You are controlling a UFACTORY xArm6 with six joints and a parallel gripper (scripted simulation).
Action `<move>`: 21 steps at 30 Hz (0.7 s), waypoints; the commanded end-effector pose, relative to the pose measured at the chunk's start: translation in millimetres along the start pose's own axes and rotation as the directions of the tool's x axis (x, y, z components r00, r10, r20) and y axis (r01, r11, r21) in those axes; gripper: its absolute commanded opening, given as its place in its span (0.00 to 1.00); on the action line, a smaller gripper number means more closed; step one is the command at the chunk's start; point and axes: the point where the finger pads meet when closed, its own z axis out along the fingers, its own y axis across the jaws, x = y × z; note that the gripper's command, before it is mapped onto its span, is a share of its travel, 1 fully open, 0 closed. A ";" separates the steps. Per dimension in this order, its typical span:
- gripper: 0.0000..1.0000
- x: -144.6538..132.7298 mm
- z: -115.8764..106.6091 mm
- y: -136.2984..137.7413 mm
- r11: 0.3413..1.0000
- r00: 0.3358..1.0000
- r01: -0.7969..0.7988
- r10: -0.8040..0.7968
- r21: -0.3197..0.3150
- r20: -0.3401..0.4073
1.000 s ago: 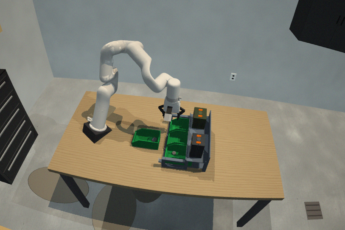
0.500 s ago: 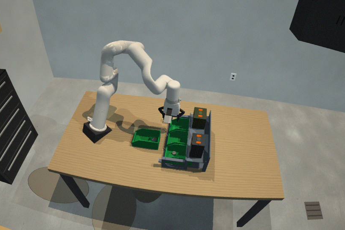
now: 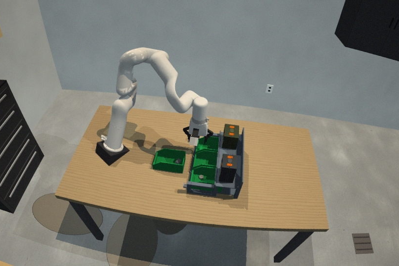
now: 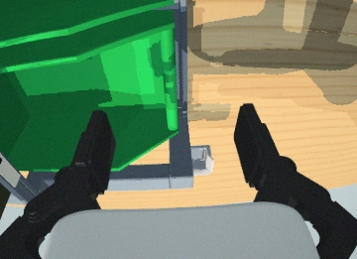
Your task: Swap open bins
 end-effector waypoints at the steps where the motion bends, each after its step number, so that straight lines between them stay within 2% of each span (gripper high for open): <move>1: 0.95 -0.2 6.0 -1.5 1.000 1.000 0.001 -0.001 0.004 0.000; 8: 0.95 -0.2 17.0 -1.5 1.000 1.000 0.001 -0.001 0.004 0.000; 21: 0.95 -0.2 24.1 -1.6 1.000 1.000 0.001 -0.001 0.004 0.000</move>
